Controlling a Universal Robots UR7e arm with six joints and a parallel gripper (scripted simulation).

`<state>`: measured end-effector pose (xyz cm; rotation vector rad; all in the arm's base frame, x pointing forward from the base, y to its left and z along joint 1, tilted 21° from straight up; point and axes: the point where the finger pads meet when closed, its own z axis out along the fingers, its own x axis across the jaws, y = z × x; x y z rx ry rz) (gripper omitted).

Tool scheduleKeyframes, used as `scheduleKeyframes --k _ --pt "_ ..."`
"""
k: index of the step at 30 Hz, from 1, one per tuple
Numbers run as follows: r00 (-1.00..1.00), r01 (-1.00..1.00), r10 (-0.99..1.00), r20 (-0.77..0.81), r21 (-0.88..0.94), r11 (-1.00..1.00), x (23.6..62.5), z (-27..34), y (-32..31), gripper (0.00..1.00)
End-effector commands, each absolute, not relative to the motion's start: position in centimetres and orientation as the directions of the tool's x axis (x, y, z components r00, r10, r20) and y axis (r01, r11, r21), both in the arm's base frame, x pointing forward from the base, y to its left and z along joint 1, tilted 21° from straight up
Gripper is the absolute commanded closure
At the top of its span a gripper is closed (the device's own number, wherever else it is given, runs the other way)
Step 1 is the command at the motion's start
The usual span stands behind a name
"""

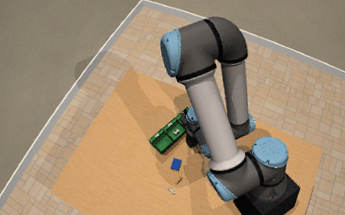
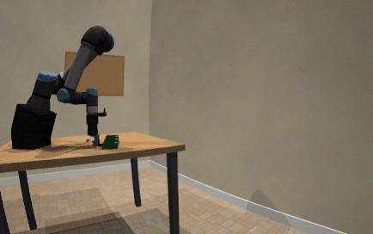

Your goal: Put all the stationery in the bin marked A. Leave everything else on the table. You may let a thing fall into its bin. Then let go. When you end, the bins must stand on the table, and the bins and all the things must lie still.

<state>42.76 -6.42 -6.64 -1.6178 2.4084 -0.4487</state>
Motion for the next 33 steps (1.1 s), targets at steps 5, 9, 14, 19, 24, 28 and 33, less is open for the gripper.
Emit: scheduleKeyframes --k 5,9,14,19,24,28,33 --pt "-0.378 -0.863 -0.926 -0.001 -0.362 0.353 42.8 -6.6 -6.4 0.55" --pt "-0.378 -0.863 -0.926 -0.001 -0.362 0.353 42.8 -6.6 -6.4 0.55" --pt "-0.378 -0.863 -0.926 -0.001 -0.362 0.353 42.8 -6.6 -6.4 0.55" --pt "-0.378 -0.863 -0.926 -0.001 -0.362 0.353 42.8 -6.6 -6.4 0.55" --pt "-0.378 -0.863 -0.926 -0.001 -0.362 0.353 42.8 -6.6 -6.4 0.55" --pt "-0.378 -0.863 -0.926 -0.001 -0.362 0.353 42.4 -5.7 -6.3 0.55" --pt "-0.378 -0.863 -0.926 -0.001 -0.362 0.353 42.0 -4.4 -6.1 0.55"
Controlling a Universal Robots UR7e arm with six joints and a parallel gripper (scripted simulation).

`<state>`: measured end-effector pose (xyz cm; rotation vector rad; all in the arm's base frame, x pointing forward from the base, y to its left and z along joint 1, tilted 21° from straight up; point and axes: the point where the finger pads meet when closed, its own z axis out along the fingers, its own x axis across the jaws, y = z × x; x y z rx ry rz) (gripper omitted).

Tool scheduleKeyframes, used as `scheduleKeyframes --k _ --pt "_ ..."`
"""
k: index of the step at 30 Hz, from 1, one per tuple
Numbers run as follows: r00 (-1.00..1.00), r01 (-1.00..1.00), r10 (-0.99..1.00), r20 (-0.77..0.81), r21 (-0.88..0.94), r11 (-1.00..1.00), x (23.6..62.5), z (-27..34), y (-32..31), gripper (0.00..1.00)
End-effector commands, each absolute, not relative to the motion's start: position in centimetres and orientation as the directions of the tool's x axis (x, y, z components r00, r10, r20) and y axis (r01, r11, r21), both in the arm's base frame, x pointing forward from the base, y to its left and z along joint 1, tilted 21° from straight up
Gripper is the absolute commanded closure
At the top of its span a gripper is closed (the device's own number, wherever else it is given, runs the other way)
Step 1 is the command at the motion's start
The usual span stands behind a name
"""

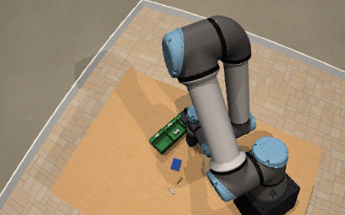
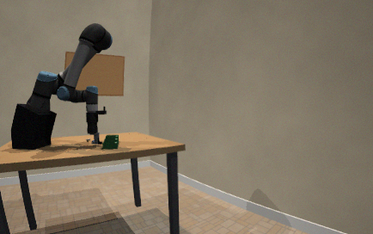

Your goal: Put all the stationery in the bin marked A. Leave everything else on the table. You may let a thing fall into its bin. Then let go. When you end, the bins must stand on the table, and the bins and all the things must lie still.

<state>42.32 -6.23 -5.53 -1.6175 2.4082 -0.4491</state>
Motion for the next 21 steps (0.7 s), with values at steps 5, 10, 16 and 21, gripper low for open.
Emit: scheduleKeyframes --k 5,10,16,21 --pt "-0.378 -0.863 -0.926 -0.001 -0.362 0.353 41.4 -2.9 -5.9 0.55" --pt "-0.378 -0.863 -0.926 -0.001 -0.362 0.353 40.9 -1.3 -5.7 0.55" --pt "-0.378 -0.863 -0.926 -0.001 -0.362 0.353 40.8 -1.0 -5.6 0.55" --pt "-0.378 -0.863 -0.926 -0.001 -0.362 0.353 40.8 -1.0 -5.6 0.55"
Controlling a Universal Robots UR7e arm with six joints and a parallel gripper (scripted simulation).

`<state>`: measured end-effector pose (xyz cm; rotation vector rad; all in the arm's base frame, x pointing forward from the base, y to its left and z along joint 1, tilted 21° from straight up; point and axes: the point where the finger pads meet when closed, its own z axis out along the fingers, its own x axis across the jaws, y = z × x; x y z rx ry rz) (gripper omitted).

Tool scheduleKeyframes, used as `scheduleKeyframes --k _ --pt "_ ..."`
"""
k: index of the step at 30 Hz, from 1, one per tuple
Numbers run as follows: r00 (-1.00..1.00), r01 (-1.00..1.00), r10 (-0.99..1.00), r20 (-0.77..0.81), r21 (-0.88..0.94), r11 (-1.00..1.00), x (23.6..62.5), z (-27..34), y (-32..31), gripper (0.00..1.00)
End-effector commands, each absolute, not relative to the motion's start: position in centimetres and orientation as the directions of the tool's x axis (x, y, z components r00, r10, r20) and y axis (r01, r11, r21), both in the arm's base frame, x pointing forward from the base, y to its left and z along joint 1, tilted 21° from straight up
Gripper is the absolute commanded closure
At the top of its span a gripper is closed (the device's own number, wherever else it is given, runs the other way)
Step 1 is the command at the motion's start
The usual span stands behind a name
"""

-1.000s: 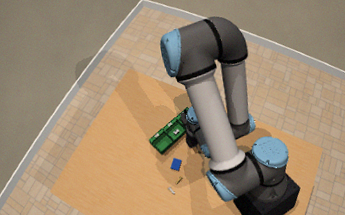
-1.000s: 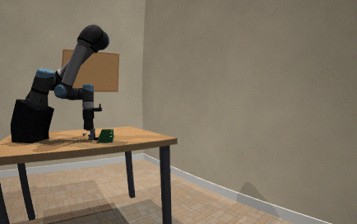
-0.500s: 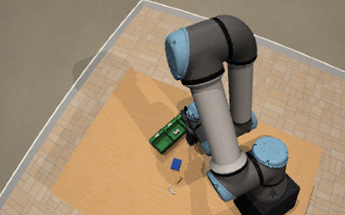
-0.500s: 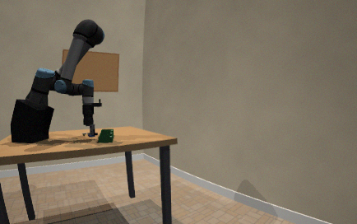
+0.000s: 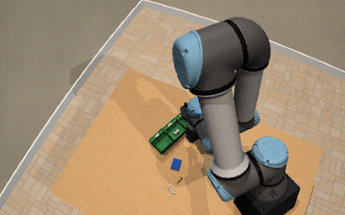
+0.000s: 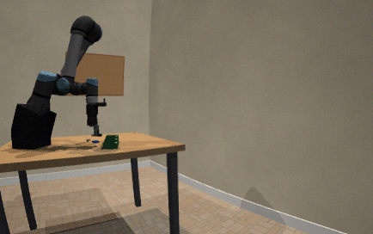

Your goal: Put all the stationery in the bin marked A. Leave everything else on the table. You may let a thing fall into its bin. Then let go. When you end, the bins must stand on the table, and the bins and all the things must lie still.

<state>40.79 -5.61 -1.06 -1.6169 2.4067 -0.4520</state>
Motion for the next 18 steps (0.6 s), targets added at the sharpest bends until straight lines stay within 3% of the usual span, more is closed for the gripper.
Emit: scheduleKeyframes --k 1,12,18 --pt "-0.378 -0.863 -0.926 -0.001 -0.362 0.353 40.8 -1.0 -5.6 0.55" --pt "-0.378 -0.863 -0.926 -0.001 -0.362 0.353 41.1 -0.2 -5.5 0.55" --pt "-0.574 -0.746 -0.814 -0.09 -0.352 0.565 44.4 0.9 -5.0 0.55"
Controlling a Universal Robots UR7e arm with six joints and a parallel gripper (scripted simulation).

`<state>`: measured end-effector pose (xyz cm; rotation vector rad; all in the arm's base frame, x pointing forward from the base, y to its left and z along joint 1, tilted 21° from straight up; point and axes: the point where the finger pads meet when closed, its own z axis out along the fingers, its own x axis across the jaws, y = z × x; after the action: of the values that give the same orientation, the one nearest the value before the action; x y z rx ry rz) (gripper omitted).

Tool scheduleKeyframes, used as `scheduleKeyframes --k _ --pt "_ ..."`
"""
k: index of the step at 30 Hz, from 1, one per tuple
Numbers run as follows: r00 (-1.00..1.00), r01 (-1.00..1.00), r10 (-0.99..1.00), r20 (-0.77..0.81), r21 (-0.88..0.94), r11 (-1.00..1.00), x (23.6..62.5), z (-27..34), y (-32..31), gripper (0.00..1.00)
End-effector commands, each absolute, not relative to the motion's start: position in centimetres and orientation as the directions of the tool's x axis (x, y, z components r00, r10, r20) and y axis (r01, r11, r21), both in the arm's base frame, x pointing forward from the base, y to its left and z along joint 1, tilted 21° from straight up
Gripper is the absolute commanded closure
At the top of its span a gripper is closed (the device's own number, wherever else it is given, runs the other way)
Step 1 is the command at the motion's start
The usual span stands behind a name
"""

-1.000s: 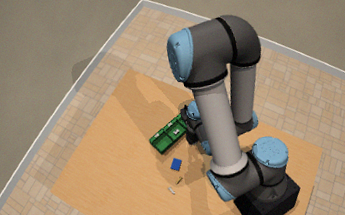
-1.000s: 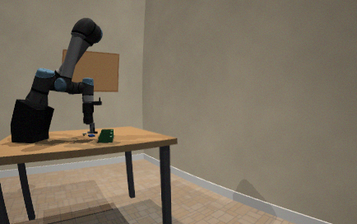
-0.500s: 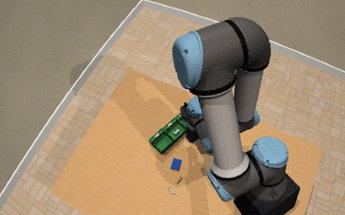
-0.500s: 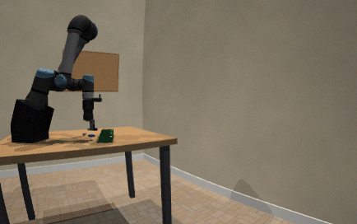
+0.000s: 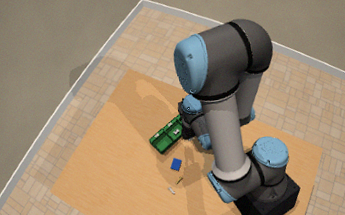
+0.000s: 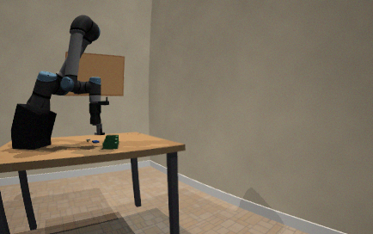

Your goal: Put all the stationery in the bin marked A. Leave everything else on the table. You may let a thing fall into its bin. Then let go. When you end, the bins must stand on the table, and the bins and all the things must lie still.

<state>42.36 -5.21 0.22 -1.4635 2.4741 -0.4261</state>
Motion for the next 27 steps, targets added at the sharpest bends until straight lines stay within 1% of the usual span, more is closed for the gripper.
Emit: scheduleKeyframes --k 1,6,8,9,10,23,25,26,27 --pt "-0.596 -0.728 -0.797 -0.102 -0.35 0.589 45.0 1.1 -4.9 0.55" --pt "-0.694 -0.63 -0.702 -0.162 -0.334 0.701 47.8 2.1 -4.5 0.55" --pt "-0.694 -0.63 -0.702 -0.162 -0.334 0.701 47.8 2.1 -4.5 0.55" --pt "-0.743 -0.57 -0.641 -0.191 -0.32 0.757 48.4 2.2 -4.4 0.55" --pt "-0.753 -0.555 -0.627 -0.199 -0.318 0.769 48.6 2.3 -4.4 0.55" --pt "-0.909 -0.222 -0.282 -0.308 -0.214 0.951 48.6 2.3 -4.4 0.55" --pt "-0.909 -0.222 -0.282 -0.308 -0.214 0.951 48.6 2.3 -4.4 0.55" --pt "-0.925 -0.142 -0.198 -0.323 -0.187 0.972 48.6 2.3 -4.4 0.55" --pt "-0.928 -0.124 -0.179 -0.326 -0.181 0.976 48.6 2.3 -4.4 0.55"
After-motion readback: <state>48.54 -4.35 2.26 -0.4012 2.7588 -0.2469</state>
